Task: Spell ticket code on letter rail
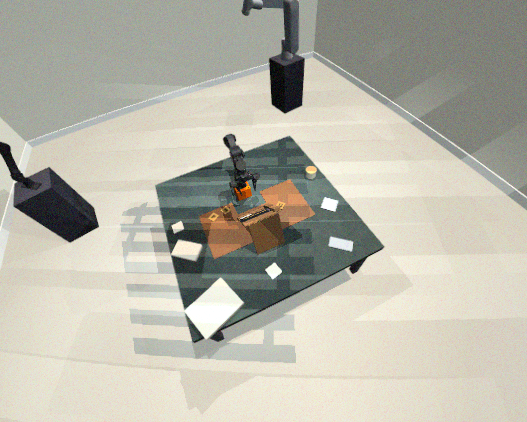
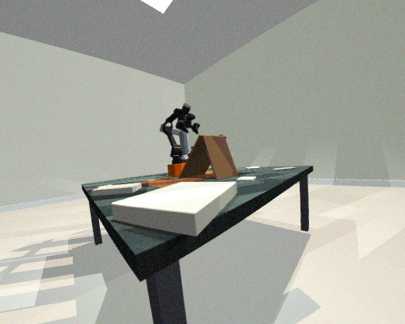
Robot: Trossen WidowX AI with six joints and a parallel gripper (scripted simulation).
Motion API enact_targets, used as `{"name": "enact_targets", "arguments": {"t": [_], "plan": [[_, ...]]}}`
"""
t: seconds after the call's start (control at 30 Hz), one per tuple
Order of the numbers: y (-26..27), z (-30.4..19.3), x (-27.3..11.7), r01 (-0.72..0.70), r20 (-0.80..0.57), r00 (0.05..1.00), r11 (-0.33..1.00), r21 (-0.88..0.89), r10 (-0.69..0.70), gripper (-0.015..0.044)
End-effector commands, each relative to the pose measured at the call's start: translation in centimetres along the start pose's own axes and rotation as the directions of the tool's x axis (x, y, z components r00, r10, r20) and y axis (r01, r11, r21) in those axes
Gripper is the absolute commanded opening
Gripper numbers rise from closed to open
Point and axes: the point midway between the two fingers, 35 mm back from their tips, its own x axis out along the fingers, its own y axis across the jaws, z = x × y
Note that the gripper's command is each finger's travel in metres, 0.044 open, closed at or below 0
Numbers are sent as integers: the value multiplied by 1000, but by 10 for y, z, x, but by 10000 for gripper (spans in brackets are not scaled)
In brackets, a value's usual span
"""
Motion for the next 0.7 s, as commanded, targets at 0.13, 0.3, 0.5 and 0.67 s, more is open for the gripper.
{"name": "enact_targets", "arguments": {"t": [0.13, 0.3, 0.5, 0.67], "plan": [[14, -11, -20, -32, 116, 993, 999, 13, 30, 440], [14, -11, -20, -32, 116, 993, 999, 13, 30, 440], [14, -11, -20, -32, 116, 993, 999, 13, 30, 440], [14, -11, -20, -32, 116, 993, 999, 13, 30, 440]]}}
